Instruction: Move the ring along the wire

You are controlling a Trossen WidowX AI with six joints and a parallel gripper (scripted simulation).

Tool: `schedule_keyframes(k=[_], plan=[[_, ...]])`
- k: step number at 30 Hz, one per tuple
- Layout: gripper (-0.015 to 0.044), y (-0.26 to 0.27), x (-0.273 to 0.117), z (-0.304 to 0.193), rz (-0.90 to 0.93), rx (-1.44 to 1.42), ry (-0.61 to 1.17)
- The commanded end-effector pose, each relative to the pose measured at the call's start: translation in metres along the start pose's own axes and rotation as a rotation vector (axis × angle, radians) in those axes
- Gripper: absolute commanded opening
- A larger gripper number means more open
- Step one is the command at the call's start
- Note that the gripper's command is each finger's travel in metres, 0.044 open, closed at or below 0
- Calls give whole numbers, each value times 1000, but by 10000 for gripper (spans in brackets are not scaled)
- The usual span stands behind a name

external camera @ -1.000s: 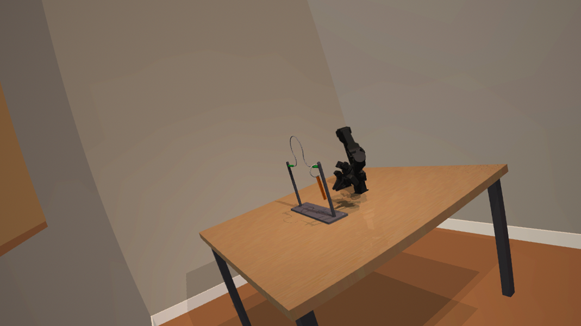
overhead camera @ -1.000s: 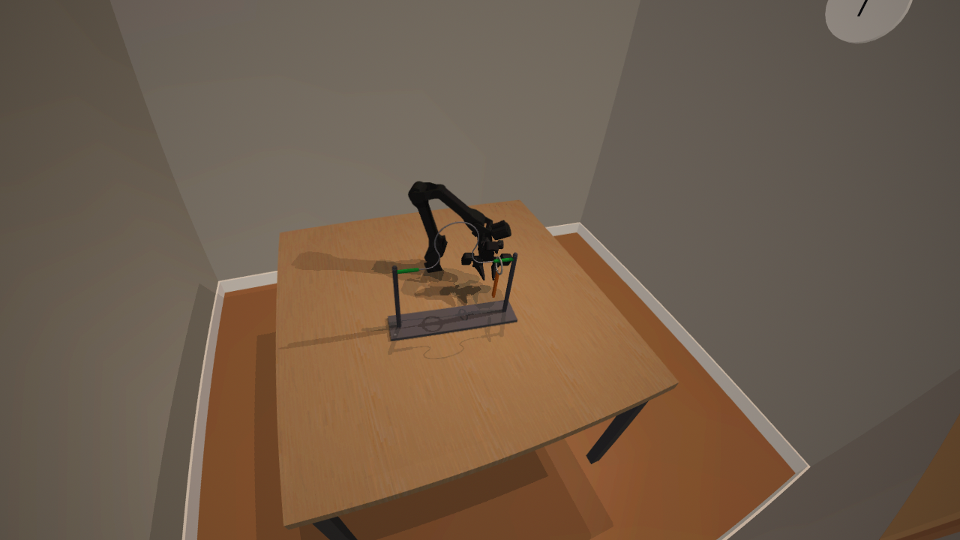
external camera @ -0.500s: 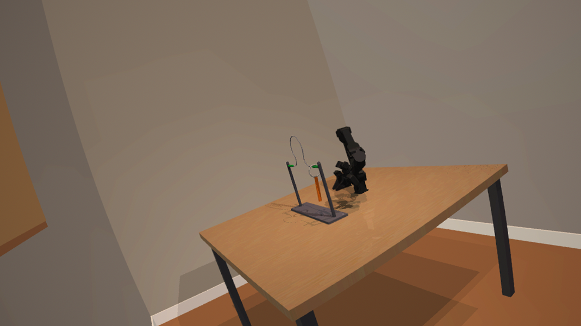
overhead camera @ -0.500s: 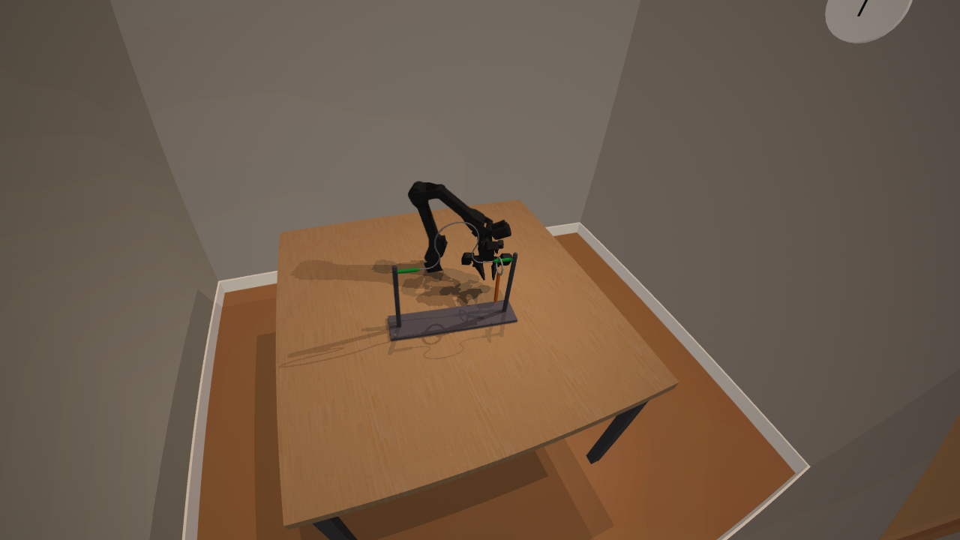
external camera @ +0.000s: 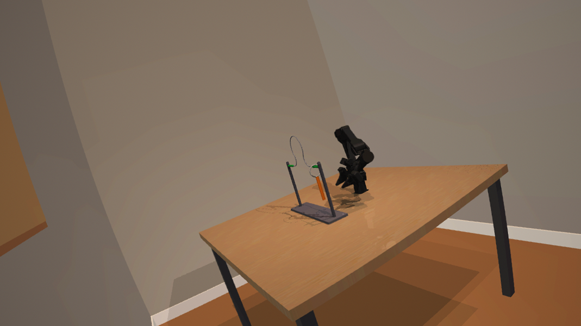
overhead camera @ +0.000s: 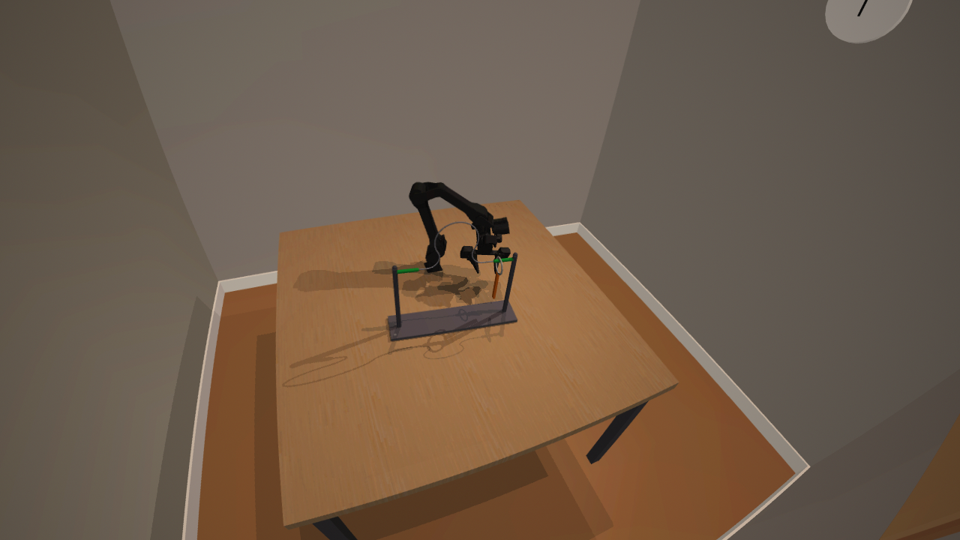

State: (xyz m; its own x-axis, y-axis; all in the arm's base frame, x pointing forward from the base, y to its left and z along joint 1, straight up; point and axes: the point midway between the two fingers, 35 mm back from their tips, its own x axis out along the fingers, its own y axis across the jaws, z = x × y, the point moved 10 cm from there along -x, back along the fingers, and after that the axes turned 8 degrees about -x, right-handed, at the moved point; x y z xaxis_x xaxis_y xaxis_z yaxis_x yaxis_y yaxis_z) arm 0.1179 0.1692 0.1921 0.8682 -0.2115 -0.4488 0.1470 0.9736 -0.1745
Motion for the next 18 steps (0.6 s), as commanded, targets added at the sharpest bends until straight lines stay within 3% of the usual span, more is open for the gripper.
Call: schedule_keyframes(k=[1, 18], plan=[[423, 1, -21, 4, 2, 5, -19], [440, 1, -21, 4, 2, 5, -19]])
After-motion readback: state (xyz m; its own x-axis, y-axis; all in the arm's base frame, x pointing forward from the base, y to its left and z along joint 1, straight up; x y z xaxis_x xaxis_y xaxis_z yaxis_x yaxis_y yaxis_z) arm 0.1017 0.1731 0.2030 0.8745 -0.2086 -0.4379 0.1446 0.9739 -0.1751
